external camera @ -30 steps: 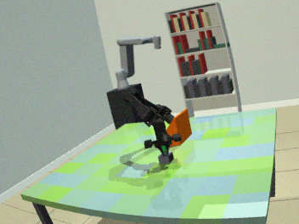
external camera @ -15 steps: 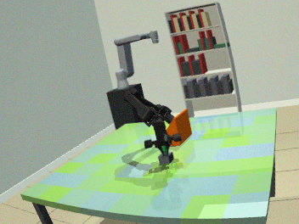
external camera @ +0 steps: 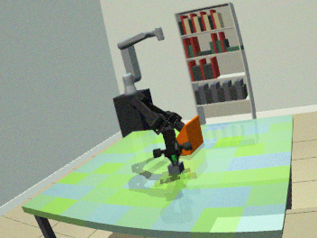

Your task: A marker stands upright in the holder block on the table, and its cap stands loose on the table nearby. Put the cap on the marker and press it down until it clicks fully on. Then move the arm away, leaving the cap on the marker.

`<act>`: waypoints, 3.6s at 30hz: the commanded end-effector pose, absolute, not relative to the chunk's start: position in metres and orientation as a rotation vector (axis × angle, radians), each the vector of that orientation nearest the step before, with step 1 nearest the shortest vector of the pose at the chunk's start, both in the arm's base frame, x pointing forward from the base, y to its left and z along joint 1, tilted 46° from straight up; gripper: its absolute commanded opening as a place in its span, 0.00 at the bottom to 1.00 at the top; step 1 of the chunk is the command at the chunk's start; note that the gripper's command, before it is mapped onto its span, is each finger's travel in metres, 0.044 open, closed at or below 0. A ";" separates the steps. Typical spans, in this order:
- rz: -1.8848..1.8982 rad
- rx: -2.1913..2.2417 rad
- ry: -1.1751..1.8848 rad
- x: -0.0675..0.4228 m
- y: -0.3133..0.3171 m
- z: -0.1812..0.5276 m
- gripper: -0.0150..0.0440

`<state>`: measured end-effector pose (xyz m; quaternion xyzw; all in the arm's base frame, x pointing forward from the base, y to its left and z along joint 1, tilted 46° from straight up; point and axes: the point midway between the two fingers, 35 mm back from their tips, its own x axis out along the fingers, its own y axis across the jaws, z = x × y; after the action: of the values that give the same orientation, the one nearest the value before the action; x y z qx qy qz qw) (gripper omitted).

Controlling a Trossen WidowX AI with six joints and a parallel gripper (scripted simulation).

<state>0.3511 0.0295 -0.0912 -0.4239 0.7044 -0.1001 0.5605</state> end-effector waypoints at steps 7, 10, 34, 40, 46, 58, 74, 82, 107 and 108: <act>-0.236 -0.999 1.660 0.351 0.029 -0.091 0.57; -0.236 -0.999 1.660 0.351 0.029 -0.091 0.70; -0.391 -0.852 1.606 0.343 0.086 -0.027 0.82; -0.600 -0.637 1.517 0.328 0.090 -0.011 0.56; -0.600 -0.637 1.517 0.328 0.090 -0.011 0.29; -0.600 -0.637 1.517 0.328 0.088 -0.013 0.25; -0.601 -0.637 1.516 0.327 0.074 -0.028 0.25; -0.601 -0.637 1.516 0.327 0.066 -0.035 0.25; -0.593 -0.622 1.506 0.332 0.131 0.025 0.25; -0.593 -0.622 1.506 0.332 0.131 0.025 0.25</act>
<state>0.3340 0.1280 0.0188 -0.2782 0.6570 -0.2548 0.6527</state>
